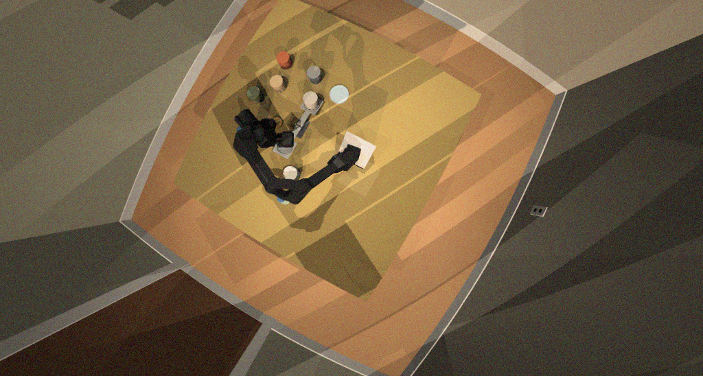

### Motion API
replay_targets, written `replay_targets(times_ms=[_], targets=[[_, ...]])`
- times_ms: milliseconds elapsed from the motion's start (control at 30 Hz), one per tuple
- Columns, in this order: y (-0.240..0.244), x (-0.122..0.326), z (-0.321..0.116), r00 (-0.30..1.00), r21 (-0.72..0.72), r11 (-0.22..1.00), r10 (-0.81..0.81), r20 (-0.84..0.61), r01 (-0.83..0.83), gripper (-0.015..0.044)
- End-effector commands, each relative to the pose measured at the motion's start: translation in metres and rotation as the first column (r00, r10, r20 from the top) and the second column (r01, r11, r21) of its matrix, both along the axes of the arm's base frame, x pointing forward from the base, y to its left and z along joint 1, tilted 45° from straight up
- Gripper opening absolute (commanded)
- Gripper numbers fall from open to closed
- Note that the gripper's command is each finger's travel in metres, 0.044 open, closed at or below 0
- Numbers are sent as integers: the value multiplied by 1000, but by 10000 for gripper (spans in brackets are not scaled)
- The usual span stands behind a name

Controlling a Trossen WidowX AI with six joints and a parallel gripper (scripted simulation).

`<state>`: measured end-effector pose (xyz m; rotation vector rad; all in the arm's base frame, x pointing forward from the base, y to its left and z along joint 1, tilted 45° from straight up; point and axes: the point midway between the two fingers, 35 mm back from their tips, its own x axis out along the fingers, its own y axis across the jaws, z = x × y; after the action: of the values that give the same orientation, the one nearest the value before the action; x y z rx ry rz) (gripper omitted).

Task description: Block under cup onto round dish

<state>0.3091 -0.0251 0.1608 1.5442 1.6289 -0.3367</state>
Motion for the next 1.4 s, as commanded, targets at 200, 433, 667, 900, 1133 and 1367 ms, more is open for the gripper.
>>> replay_targets(times_ms=[200, 433, 667, 900, 1133, 1367], targets=[[-36, 4, -21, 1000, -19, 1000, -4, 3, 4, 0], [-90, 4, -84, 1000, -43, 999, -11, 0, 11, 0], [-137, -14, -150, 1000, -55, 998, -13, -5, 12, 0], [-172, -47, -217, 1000, -54, 999, -10, -7, 9, 0], [-191, -90, -282, 1000, -40, 999, -3, -4, 3, 0], [-194, -121, -322, 1000, -24, 1000, 2, 2, -2, 0]])
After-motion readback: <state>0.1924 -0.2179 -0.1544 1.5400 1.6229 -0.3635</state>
